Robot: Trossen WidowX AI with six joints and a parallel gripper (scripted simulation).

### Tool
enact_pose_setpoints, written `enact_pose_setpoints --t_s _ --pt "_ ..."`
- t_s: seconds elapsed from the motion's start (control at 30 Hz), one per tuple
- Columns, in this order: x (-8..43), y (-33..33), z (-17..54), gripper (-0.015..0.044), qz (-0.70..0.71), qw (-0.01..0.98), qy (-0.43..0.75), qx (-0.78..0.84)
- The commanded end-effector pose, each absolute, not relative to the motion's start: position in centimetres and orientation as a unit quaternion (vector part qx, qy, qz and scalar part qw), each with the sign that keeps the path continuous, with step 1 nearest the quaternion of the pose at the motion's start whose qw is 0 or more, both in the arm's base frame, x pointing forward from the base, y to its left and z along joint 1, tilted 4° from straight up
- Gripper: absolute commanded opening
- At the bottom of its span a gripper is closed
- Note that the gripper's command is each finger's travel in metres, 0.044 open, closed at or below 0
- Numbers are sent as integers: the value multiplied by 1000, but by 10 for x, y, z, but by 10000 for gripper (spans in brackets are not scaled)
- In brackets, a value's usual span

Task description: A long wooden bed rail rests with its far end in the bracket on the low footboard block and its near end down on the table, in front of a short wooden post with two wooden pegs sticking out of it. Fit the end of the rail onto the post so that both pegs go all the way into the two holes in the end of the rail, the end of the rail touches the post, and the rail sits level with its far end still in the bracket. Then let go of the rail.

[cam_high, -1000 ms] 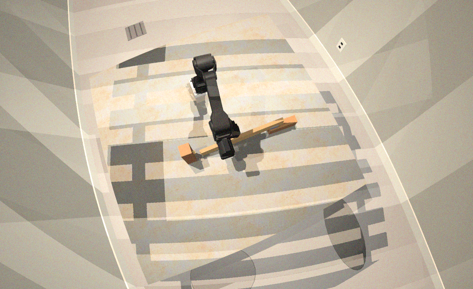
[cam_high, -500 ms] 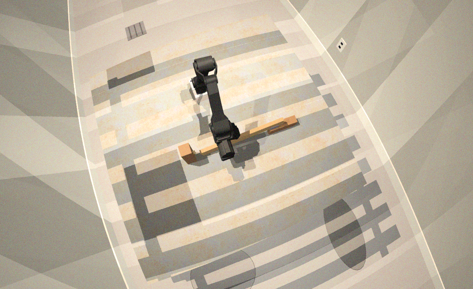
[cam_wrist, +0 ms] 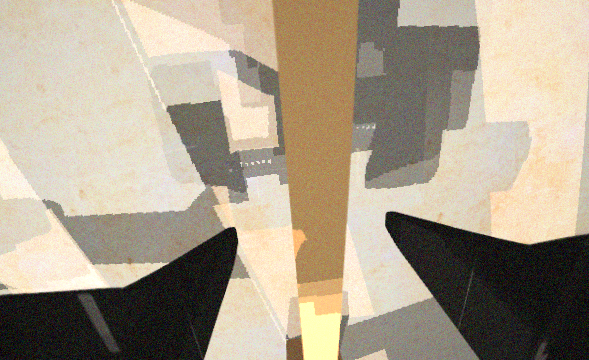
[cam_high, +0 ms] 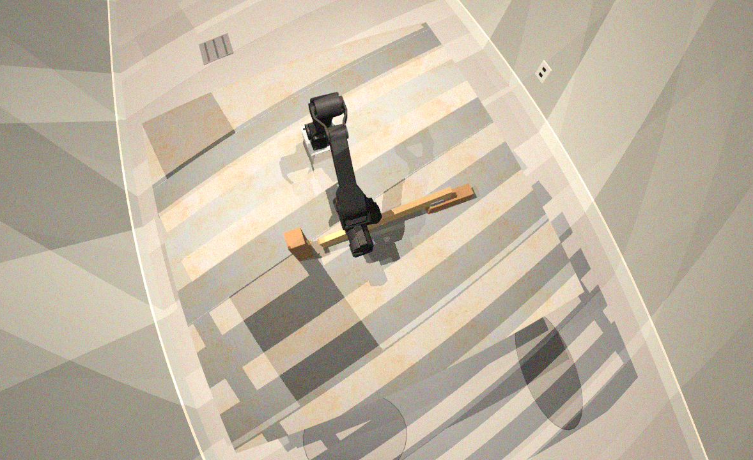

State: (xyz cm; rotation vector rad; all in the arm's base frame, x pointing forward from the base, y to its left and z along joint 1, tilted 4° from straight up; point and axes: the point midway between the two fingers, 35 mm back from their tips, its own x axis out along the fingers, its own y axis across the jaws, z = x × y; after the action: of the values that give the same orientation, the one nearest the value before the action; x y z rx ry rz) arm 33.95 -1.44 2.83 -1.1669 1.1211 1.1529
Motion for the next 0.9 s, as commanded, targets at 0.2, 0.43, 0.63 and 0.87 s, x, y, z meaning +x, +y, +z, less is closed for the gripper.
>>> enact_pose_setpoints --t_s 0.2,0.43,0.63,0.87 --pt "337 -14 19 335 486 544 477 -491" --pt "337 -14 19 151 486 544 477 -491" --pt "337 -14 19 33 486 544 477 -491" --pt "337 -14 19 0 486 544 477 -491"
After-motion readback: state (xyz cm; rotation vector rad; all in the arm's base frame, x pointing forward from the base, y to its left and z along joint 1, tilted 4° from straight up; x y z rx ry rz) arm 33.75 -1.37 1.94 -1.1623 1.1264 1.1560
